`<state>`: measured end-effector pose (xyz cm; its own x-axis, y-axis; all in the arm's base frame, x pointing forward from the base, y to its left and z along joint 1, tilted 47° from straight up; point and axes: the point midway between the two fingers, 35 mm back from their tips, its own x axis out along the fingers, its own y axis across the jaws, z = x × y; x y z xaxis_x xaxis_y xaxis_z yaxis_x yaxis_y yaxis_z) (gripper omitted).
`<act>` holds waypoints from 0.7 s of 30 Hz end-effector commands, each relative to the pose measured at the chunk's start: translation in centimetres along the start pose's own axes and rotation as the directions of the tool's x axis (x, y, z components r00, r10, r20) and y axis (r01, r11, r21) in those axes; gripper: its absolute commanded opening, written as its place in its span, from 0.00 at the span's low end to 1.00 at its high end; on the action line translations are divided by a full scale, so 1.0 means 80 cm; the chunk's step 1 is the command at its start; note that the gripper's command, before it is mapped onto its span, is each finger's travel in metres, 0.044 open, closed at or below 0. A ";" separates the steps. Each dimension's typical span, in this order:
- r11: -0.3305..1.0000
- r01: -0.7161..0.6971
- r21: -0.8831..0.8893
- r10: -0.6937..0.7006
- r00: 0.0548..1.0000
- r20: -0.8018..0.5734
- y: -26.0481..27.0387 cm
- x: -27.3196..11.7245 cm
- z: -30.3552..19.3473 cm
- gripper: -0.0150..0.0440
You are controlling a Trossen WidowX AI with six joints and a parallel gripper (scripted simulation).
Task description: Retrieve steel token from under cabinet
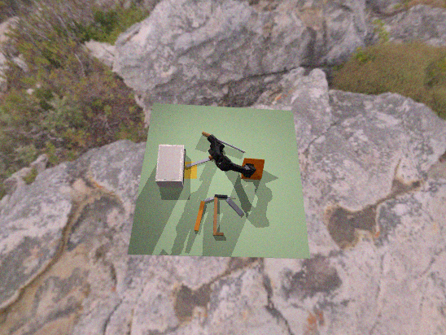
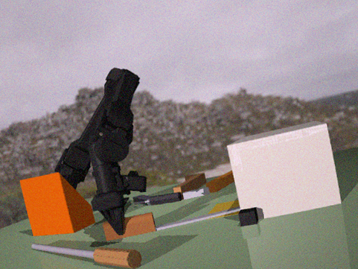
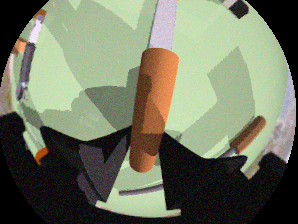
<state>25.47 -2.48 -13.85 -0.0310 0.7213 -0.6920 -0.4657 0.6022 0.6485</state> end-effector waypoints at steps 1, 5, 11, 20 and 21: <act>1.000 -0.004 0.003 0.004 1.000 0.000 0.000 0.001 -0.011 0.25; 1.000 -0.001 0.003 0.001 1.000 0.000 -0.001 0.000 -0.005 0.25; 1.000 -0.001 0.003 0.001 1.000 -0.001 -0.001 -0.002 -0.013 0.25; 1.000 -0.002 0.004 0.002 1.000 -0.001 -0.001 -0.004 -0.028 0.25; 1.000 -0.002 0.004 0.002 1.000 -0.001 -0.001 -0.004 -0.029 0.25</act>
<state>24.00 -3.28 -14.38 -0.0349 0.7201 -0.6929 -0.4643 0.6023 0.6494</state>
